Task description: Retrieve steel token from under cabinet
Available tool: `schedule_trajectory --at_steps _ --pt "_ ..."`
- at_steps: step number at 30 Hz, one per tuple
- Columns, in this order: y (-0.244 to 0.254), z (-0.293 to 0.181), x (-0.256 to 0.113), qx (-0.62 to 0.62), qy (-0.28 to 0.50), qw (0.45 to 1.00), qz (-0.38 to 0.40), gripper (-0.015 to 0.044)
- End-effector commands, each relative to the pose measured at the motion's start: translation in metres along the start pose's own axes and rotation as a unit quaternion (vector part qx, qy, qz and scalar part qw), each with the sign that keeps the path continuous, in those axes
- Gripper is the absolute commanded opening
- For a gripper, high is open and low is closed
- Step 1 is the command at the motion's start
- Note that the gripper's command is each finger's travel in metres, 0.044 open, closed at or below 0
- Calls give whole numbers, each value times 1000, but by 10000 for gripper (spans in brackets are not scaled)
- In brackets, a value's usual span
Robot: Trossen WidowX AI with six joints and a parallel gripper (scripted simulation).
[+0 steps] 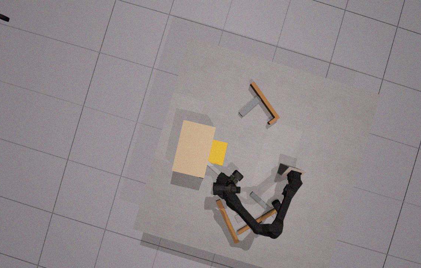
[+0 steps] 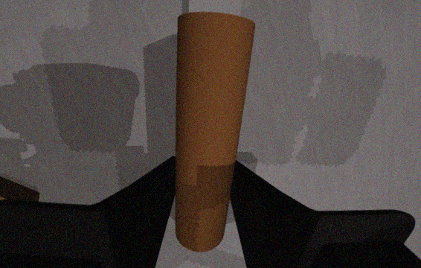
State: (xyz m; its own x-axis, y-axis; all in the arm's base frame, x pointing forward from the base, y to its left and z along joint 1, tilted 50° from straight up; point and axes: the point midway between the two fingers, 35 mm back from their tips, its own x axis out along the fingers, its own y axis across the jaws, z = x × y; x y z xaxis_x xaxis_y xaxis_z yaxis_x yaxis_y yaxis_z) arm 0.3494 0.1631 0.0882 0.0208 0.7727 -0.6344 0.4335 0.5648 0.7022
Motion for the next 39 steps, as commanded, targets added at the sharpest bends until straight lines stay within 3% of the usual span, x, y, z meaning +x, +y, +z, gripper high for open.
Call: schedule_trajectory --at_steps 1,39 --pt "-9 0 1 2 -3 1000 -8 0" --pt "-37 0 1 2 -3 1000 -8 0"
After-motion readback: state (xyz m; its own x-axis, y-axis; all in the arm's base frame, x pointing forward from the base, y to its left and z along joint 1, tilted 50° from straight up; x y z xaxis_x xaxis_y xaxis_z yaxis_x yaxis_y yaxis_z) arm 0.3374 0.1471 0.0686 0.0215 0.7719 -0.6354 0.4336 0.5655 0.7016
